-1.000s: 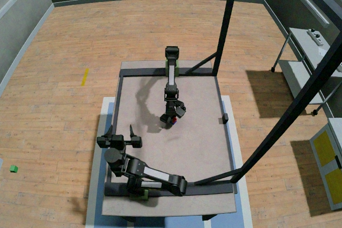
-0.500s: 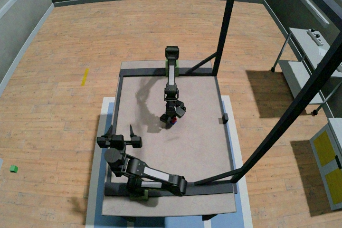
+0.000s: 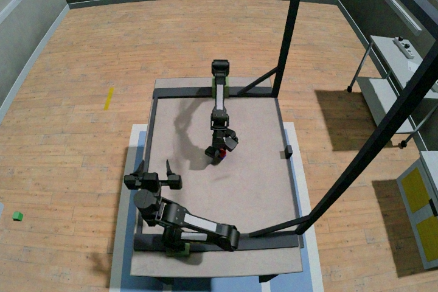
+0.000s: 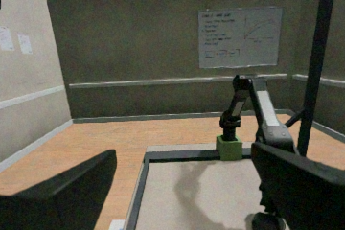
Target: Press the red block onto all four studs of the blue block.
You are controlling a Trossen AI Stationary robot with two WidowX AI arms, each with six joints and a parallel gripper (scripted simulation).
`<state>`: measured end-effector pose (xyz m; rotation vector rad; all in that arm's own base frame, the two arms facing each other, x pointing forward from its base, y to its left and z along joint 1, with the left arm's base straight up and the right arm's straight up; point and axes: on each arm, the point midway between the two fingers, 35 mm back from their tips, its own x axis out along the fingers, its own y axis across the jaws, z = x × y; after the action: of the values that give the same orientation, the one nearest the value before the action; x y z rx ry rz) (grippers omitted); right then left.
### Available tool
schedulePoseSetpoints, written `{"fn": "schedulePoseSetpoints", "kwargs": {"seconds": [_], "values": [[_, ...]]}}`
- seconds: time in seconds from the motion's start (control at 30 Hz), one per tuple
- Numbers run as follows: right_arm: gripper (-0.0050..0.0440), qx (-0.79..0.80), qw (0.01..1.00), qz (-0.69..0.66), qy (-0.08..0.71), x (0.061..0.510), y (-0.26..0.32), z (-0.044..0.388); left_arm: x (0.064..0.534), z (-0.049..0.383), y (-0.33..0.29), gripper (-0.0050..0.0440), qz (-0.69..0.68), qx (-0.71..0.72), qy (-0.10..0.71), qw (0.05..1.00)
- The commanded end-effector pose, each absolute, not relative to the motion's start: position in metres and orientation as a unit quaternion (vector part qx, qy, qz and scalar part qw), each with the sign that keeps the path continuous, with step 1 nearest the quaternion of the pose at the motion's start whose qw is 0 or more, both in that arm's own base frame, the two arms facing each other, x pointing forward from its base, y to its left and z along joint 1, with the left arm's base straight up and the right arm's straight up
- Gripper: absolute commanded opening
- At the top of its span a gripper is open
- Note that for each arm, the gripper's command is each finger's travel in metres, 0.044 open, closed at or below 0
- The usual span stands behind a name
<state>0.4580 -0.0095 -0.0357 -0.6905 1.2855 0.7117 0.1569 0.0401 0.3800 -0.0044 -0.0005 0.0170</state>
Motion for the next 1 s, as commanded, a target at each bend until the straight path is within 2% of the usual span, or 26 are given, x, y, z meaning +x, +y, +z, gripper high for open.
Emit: {"fn": "schedulePoseSetpoints", "kwargs": {"seconds": [0.0, 0.07, 0.17, 0.47, 0.77, 0.97], "values": [[0.0336, -0.314, 0.697, 0.314, 0.563, 0.464, -0.009, -0.024, 0.157, 0.381, 0.042, 0.04, 0.007, 0.0, 0.0, 1.0], [0.0336, -0.314, 0.697, 0.314, 0.563, 0.464, -0.009, -0.024, 0.157, 0.381, 0.042, 0.04, 0.007, 0.0, 0.0, 1.0], [0.04, -0.314, 0.697, 0.314, 0.563, 0.464, -0.009, -0.024, 0.157, 0.381, 0.042, 0.04, 0.007, 0.0, 0.0, 1.0], [0.04, -0.314, 0.697, 0.314, 0.563, 0.464, -0.009, -0.024, 0.157, 0.381, 0.042, 0.04, 0.007, 0.0, 0.0, 1.0], [0.04, -0.319, 0.706, 0.308, 0.552, 0.474, -0.006, 0.029, 0.157, 0.381, 0.042, 0.04, 0.007, 0.0, 0.0, 1.0], [0.04, -0.318, 0.704, 0.31, 0.555, 0.473, -0.007, 0.029, 0.157, 0.381, 0.042, 0.04, 0.007, 0.0, 0.0, 1.0]]}}
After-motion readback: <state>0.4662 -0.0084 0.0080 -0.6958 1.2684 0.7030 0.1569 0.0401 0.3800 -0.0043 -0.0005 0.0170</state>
